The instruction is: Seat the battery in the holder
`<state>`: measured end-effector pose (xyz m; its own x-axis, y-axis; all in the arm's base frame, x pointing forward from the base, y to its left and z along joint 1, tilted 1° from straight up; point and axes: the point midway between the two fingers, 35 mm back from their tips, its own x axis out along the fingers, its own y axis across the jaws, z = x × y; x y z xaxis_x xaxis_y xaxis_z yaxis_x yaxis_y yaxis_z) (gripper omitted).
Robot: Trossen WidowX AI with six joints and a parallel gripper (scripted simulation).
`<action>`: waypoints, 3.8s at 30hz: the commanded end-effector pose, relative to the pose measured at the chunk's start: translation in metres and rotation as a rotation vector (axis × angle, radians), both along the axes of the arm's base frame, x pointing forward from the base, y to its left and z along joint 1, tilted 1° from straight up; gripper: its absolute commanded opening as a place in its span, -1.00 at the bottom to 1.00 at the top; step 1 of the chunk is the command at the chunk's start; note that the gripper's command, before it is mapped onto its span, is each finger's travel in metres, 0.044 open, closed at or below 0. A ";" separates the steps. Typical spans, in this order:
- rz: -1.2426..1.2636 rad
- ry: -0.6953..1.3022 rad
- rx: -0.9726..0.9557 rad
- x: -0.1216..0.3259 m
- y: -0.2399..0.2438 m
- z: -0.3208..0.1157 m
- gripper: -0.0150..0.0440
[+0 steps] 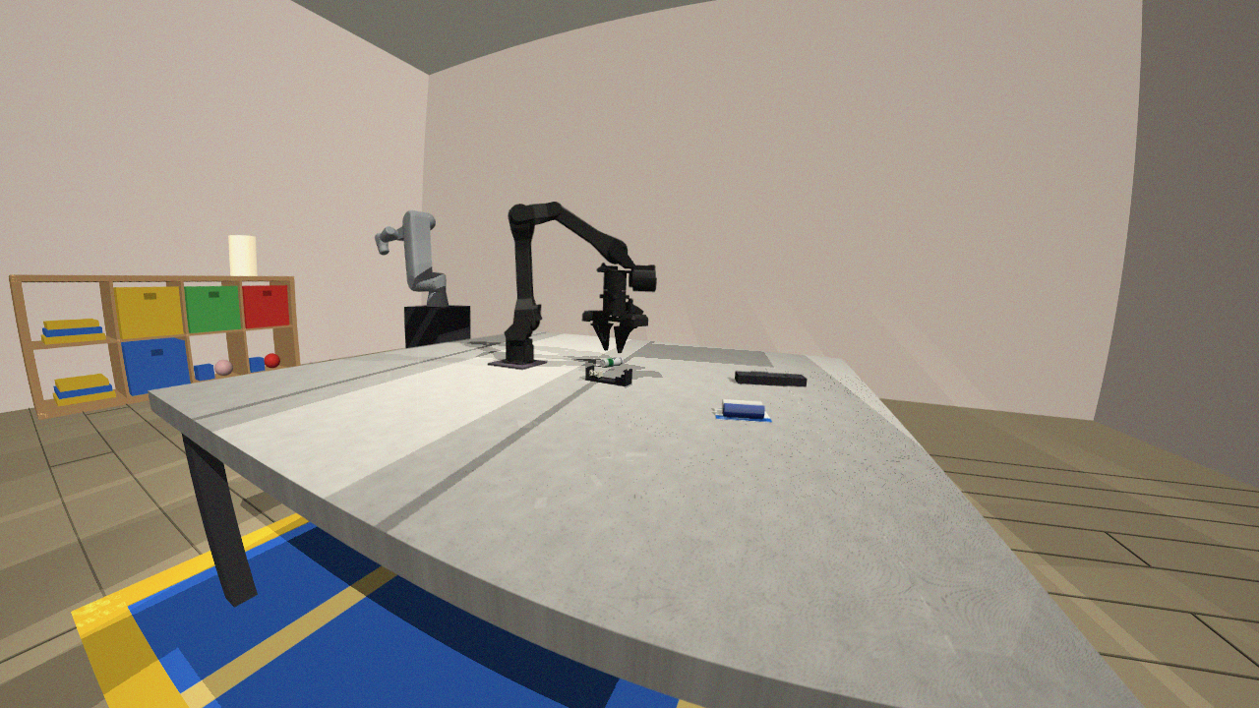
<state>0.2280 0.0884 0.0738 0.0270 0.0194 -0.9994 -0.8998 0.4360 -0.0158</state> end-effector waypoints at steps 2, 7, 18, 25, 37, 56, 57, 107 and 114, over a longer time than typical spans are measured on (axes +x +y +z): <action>0.007 0.003 0.002 0.000 0.000 -0.008 0.28; 0.006 0.003 0.001 0.000 0.001 -0.016 0.28; 0.006 0.003 0.001 -0.001 0.000 -0.034 0.28; 0.007 0.003 0.002 -0.001 0.000 -0.035 -0.17; 0.007 0.003 0.002 0.000 0.000 -0.014 -0.27; -0.487 0.010 0.009 0.032 -0.059 0.027 -0.27; -0.535 0.010 0.010 0.035 -0.065 0.028 -0.27; -1.252 -0.240 0.152 0.059 -0.172 0.000 -0.27; -1.250 -0.280 0.174 0.058 -0.172 -0.003 -0.27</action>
<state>0.2862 -0.0838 0.0707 0.3064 -0.0423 -0.9510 0.1468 0.9892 0.0033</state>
